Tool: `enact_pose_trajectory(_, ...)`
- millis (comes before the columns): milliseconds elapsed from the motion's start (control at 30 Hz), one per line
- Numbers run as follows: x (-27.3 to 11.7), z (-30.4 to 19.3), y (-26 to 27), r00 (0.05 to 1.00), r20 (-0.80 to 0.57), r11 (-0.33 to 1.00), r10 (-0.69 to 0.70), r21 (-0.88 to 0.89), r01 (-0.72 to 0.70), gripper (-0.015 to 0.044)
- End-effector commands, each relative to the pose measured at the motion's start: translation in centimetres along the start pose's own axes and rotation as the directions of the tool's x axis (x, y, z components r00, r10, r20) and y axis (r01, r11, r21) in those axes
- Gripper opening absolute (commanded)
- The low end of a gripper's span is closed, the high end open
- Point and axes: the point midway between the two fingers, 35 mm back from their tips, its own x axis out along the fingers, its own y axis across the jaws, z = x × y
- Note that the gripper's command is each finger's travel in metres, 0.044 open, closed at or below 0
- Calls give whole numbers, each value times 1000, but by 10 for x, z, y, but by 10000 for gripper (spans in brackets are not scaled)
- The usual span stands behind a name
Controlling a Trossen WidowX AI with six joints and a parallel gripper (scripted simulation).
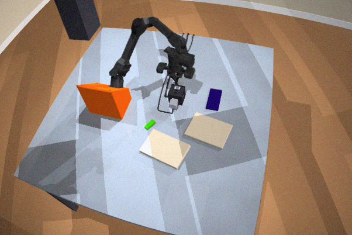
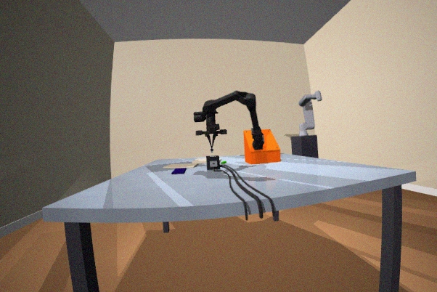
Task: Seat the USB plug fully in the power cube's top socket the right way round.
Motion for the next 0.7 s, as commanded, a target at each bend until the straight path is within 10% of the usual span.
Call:
enact_pose_trajectory(0,0,0,0,1000,0,1000,0,-4,0,0)
enact_pose_trajectory(667,2,1,0,1000,16,1000,0,-5,0,0)
